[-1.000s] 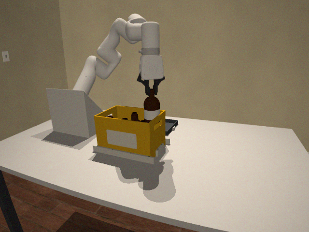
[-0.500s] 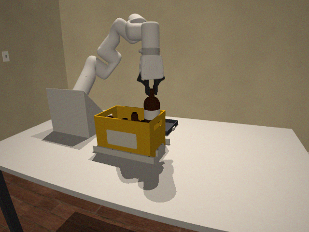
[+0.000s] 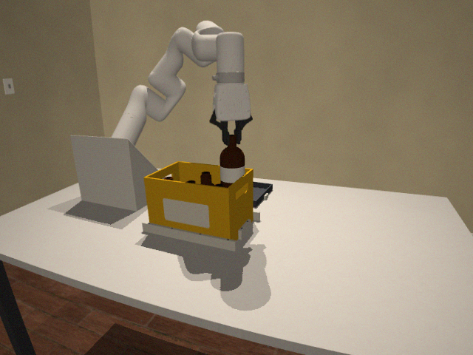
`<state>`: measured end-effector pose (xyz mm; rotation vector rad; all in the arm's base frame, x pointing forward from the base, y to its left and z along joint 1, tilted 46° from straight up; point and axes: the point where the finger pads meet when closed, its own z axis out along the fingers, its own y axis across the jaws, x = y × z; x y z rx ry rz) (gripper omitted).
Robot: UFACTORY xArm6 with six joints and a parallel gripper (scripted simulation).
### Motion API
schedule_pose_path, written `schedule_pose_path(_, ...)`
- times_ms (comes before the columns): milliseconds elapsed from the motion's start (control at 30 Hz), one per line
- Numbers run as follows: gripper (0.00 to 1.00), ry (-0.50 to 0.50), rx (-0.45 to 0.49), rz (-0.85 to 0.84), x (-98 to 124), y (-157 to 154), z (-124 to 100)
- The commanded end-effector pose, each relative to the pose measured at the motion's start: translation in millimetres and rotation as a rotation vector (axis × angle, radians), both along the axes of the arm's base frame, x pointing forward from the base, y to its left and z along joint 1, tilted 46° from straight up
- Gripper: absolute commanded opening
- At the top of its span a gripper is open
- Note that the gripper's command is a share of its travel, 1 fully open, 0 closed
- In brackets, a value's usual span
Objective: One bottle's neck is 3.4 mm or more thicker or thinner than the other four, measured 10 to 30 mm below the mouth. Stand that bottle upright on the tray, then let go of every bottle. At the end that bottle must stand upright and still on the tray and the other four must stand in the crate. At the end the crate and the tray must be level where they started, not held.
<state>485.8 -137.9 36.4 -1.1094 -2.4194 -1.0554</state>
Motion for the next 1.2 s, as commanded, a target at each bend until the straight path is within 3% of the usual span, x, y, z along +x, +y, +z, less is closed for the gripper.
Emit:
schedule_pose_path(0,0.00,-0.003,-0.003,-0.002,1,-3,3)
schedule_pose_path(1167,0.00,-0.003,-0.003,-0.002,-1,-26,25)
